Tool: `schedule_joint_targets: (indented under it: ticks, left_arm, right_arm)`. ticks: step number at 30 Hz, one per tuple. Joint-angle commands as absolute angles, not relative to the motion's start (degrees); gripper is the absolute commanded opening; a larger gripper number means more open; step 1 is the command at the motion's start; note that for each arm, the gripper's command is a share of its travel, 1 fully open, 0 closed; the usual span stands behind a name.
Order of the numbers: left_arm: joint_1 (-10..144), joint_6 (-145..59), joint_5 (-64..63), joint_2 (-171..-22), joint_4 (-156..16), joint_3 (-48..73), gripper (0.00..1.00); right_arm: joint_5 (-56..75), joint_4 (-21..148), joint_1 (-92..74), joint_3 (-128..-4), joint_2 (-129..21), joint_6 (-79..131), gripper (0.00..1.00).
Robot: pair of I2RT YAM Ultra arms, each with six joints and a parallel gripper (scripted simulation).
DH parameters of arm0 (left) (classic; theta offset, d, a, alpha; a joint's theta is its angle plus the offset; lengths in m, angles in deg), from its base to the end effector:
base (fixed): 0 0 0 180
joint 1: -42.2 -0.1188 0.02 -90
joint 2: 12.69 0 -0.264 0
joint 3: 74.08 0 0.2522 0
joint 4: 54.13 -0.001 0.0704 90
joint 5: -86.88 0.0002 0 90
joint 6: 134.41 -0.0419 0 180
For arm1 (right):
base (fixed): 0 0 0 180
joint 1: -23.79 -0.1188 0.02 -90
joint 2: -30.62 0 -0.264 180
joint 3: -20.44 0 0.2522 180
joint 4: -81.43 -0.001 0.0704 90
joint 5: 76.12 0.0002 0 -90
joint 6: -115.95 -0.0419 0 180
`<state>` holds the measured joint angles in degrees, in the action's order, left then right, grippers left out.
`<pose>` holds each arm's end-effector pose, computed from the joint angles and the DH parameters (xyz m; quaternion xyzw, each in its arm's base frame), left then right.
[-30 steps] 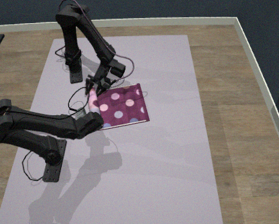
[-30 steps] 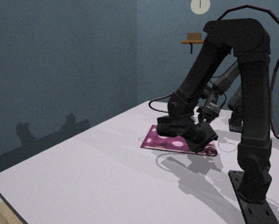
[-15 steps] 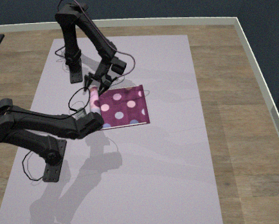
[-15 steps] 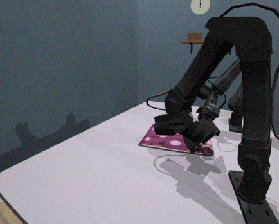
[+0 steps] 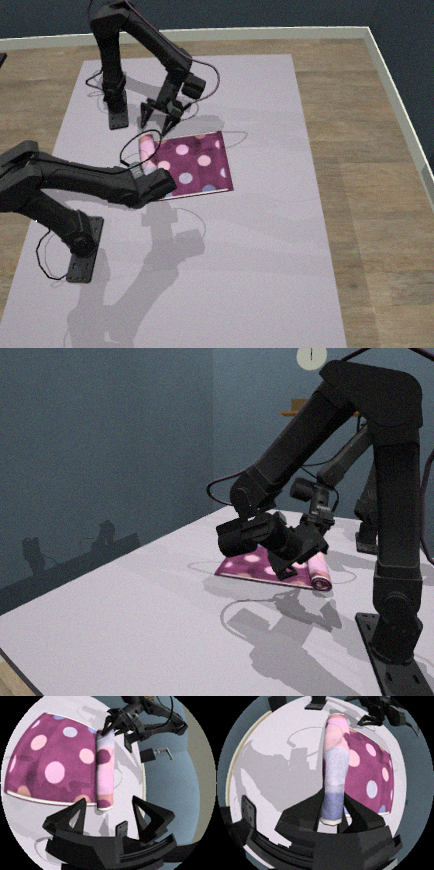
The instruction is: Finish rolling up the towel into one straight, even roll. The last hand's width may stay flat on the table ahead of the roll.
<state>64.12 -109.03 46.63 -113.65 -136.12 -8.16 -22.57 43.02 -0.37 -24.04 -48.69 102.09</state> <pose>0.2039 -0.1154 0.1464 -0.5330 -0.7097 0.4581 0.0486 0.1791 0.1087 0.1344 -0.7506 0.5671 0.2175 0.2600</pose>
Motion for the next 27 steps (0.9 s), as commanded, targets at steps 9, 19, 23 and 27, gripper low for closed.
schedule_joint_targets:
  ticks: [9, 19, 23, 27]
  left_arm:
    - [69.0, -102.6, 43.4, -97.3, -125.8, -15.3, 0.89]
    - [81.5, -86.7, 32.4, -73.0, -108.6, -27.3, 0.92]
    - [91.0, -79.7, 22.3, -62.2, -102.5, -32.3, 0.94]
    - [101.4, -74.4, 10.6, -54.7, -98.9, -36.1, 0.96]
  right_arm:
    - [-25.9, 19.8, 1.6, -39.6, -63.9, 102.4, 0.22]
    - [-27.1, 5.7, 2.3, -50.4, -75.6, 104.2, 0.22]
    - [-27.4, -0.2, 2.5, -54.8, -80.5, 105.0, 0.22]
    - [-27.7, -5.1, 2.7, -58.4, -84.7, 105.8, 0.22]
